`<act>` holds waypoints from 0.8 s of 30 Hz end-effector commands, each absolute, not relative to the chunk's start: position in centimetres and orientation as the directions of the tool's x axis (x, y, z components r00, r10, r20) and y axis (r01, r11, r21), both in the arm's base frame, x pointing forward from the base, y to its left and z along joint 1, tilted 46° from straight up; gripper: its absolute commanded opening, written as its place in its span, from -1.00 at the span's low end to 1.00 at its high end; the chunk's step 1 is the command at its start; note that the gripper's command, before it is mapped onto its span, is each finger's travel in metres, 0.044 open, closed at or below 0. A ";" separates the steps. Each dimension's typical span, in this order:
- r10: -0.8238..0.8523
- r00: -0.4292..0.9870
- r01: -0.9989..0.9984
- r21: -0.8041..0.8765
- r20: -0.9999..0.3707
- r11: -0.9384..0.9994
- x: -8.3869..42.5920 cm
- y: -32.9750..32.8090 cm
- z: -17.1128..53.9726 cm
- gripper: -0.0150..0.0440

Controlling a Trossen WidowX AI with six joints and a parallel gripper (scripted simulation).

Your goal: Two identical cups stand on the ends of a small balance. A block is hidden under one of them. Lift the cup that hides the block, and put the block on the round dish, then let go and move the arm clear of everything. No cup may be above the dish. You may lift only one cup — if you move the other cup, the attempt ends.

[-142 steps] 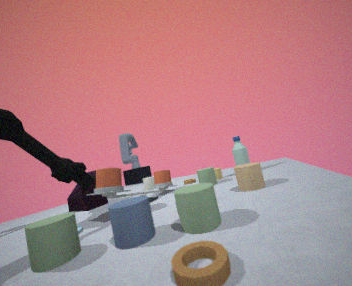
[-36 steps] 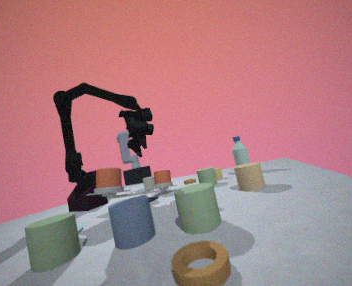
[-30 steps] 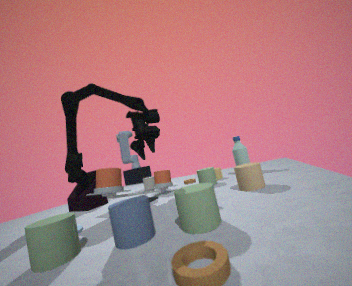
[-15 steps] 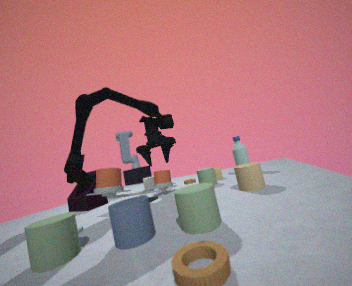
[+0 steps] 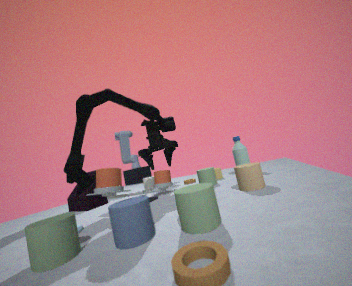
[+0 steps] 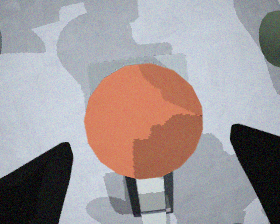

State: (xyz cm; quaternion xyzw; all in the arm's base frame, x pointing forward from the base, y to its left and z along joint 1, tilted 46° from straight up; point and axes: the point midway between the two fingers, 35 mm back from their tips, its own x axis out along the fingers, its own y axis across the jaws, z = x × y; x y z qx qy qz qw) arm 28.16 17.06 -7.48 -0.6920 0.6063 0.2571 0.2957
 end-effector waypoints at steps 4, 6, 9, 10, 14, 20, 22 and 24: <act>-0.697 0.127 -0.992 -0.085 -0.706 -0.094 28.2 15.9 -8.5 1.00; -0.697 0.127 -0.992 -0.085 -0.706 -0.094 28.2 15.7 -8.7 1.00; -0.697 0.127 -0.992 -0.085 -0.706 -0.094 28.3 15.4 -9.0 1.00; -0.697 0.127 -0.992 -0.085 -0.706 -0.094 28.3 15.3 -9.1 1.00; -0.697 0.127 -0.992 -0.085 -0.706 -0.094 28.4 14.8 -9.6 1.00; -0.697 0.127 -0.992 -0.086 -0.706 -0.094 28.5 14.1 -10.3 1.00; -0.697 0.127 -0.992 -0.086 -0.705 -0.094 28.5 13.9 -10.5 1.00; -0.698 0.127 -0.992 -0.086 -0.705 -0.094 28.6 13.6 -10.7 1.00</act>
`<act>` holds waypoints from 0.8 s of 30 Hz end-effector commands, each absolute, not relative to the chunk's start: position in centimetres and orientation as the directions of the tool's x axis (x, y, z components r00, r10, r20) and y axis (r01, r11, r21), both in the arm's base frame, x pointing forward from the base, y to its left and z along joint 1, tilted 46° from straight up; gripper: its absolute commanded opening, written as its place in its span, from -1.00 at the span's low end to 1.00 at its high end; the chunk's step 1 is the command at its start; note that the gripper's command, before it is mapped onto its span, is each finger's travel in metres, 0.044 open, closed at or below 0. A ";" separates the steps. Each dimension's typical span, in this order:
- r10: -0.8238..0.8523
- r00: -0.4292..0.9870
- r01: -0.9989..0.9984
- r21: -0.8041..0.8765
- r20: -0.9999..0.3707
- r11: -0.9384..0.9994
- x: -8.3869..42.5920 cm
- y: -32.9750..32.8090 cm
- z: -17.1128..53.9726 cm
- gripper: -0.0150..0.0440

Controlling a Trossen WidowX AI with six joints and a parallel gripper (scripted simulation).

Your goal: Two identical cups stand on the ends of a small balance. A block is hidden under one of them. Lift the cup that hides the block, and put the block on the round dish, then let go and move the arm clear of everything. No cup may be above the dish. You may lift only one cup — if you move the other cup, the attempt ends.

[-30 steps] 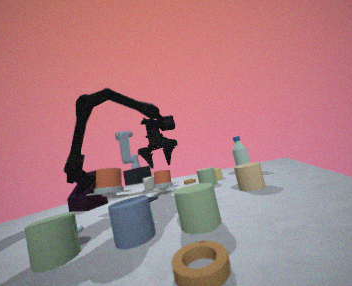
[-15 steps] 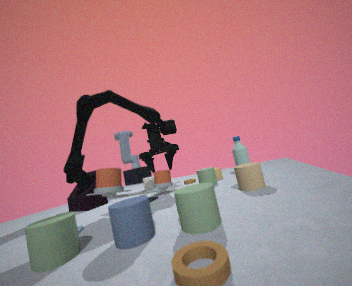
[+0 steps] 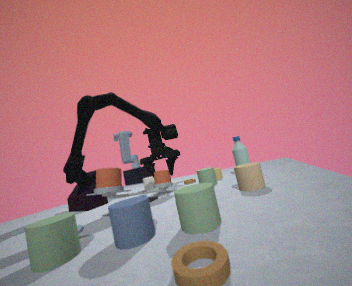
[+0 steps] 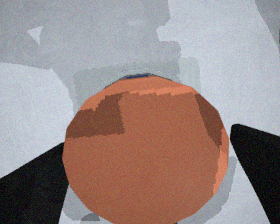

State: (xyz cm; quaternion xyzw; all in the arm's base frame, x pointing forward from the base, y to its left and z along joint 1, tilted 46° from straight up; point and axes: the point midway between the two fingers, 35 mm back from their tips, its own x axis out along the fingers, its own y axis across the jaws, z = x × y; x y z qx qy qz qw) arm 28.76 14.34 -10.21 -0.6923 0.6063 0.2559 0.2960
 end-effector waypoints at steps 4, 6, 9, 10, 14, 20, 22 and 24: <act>-0.698 0.127 -0.992 -0.086 -0.705 -0.094 28.6 13.2 -11.1 1.00; -0.698 0.127 -0.992 -0.086 -0.704 -0.094 28.6 12.9 -11.3 1.00; -0.698 0.127 -0.992 -0.086 -0.704 -0.094 28.6 12.7 -11.5 1.00; -0.698 0.127 -0.992 -0.086 -0.704 -0.094 28.6 12.7 -11.5 0.98; -0.698 0.127 -0.992 -0.086 -0.704 -0.094 28.6 12.7 -11.5 0.89; -0.698 0.127 -0.992 -0.086 -0.704 -0.094 28.6 12.7 -11.5 0.75; -0.698 0.127 -0.992 -0.086 -0.704 -0.094 28.6 12.7 -11.5 0.71; -0.698 0.127 -0.992 -0.086 -0.704 -0.094 28.6 12.7 -11.5 0.66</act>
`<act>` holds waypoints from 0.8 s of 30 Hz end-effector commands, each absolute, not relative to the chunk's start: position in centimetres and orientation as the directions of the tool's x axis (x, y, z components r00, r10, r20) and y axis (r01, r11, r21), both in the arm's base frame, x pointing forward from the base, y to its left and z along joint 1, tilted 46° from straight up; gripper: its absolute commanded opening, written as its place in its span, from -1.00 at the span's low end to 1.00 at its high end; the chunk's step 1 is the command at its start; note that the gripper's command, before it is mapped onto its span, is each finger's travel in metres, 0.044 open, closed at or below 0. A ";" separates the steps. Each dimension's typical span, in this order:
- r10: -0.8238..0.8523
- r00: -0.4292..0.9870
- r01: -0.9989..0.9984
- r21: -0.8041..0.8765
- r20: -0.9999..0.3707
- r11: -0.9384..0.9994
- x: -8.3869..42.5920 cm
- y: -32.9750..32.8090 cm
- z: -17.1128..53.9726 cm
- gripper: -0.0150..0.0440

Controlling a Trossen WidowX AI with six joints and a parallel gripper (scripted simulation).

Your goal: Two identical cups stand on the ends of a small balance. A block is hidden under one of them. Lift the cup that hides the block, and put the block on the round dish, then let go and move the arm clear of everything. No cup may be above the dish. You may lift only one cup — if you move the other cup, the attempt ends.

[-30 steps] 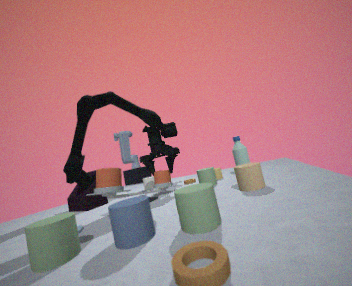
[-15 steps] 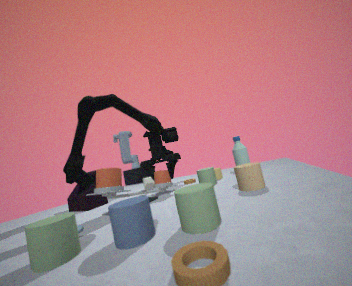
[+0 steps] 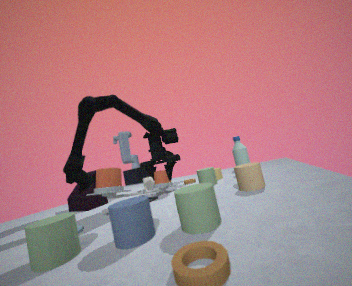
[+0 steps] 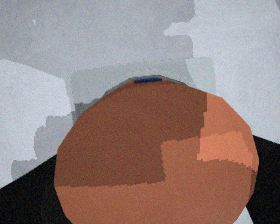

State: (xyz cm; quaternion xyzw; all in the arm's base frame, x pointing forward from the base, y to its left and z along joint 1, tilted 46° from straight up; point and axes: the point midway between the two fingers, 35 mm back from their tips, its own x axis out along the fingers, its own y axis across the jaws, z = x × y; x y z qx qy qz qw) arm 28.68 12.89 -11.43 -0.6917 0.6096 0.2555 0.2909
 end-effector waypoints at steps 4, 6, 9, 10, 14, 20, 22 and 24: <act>-0.698 0.127 -0.992 -0.086 -0.704 -0.094 28.6 12.7 -11.5 0.57; -0.698 0.127 -0.992 -0.086 -0.704 -0.094 28.6 12.8 -11.5 0.39; -0.698 0.127 -0.992 -0.086 -0.705 -0.094 28.6 12.9 -11.4 0.13; -0.698 0.127 -0.992 -0.086 -0.705 -0.094 28.6 13.0 -11.3 0.04; -0.697 0.127 -0.992 -0.086 -0.705 -0.094 28.7 13.4 -11.0 -0.32; -0.697 0.127 -0.992 -0.085 -0.706 -0.094 28.7 14.0 -10.6 -0.49; -0.696 0.127 -0.992 -0.085 -0.706 -0.095 28.7 14.2 -10.4 -0.49; -0.696 0.127 -0.992 -0.085 -0.707 -0.095 28.7 14.4 -10.2 -0.49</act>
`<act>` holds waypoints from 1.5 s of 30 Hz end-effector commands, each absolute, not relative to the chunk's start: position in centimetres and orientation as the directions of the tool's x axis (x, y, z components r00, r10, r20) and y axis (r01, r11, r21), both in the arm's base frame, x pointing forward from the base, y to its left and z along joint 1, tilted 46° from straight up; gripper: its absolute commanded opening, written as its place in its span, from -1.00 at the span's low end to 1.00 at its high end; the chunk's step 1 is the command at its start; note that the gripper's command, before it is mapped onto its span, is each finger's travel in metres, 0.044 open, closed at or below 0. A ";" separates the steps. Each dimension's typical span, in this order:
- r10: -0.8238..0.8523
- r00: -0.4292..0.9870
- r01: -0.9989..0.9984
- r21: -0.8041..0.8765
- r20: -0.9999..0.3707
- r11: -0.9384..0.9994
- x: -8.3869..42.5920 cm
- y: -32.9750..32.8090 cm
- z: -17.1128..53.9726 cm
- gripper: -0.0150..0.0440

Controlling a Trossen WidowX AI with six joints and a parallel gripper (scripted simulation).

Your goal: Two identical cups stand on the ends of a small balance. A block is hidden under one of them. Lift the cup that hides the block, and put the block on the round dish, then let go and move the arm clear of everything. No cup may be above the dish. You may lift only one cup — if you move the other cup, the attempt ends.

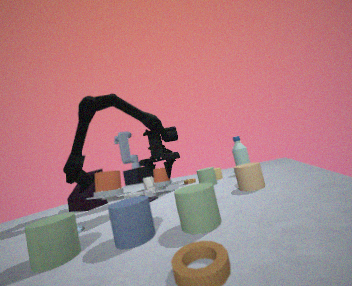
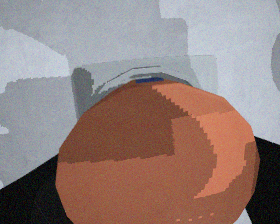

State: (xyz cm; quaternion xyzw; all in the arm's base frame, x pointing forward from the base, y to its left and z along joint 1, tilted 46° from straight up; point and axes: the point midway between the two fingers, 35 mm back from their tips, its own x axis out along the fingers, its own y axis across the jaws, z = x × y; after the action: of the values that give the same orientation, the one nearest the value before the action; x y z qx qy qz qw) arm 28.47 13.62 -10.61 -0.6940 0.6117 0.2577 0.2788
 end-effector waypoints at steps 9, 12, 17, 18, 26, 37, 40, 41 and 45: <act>-0.695 0.127 -0.992 -0.085 -0.707 -0.095 28.7 15.2 -9.5 -0.49; -0.695 0.127 -0.992 -0.085 -0.708 -0.095 28.7 15.5 -9.3 -0.49; -0.694 0.127 -0.992 -0.085 -0.708 -0.095 28.6 16.0 -8.9 -0.49; -0.694 0.127 -0.992 -0.085 -0.708 -0.095 28.6 16.1 -8.8 -0.49; -0.694 0.127 -0.992 -0.085 -0.709 -0.095 28.6 16.8 -8.1 -0.49; -0.693 0.127 -0.992 -0.084 -0.709 -0.095 28.4 17.8 -7.1 -0.49; -0.693 0.127 -0.992 -0.084 -0.709 -0.095 28.3 18.1 -6.9 -0.49; -0.693 0.127 -0.992 -0.084 -0.709 -0.095 28.3 18.2 -6.8 -0.49; -0.693 0.126 -0.992 -0.084 -0.709 -0.095 28.2 18.5 -6.4 -0.49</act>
State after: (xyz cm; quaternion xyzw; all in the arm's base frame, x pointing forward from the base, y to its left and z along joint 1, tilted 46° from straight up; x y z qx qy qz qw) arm 28.09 17.20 -6.83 -0.6938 0.6165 0.2553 0.2711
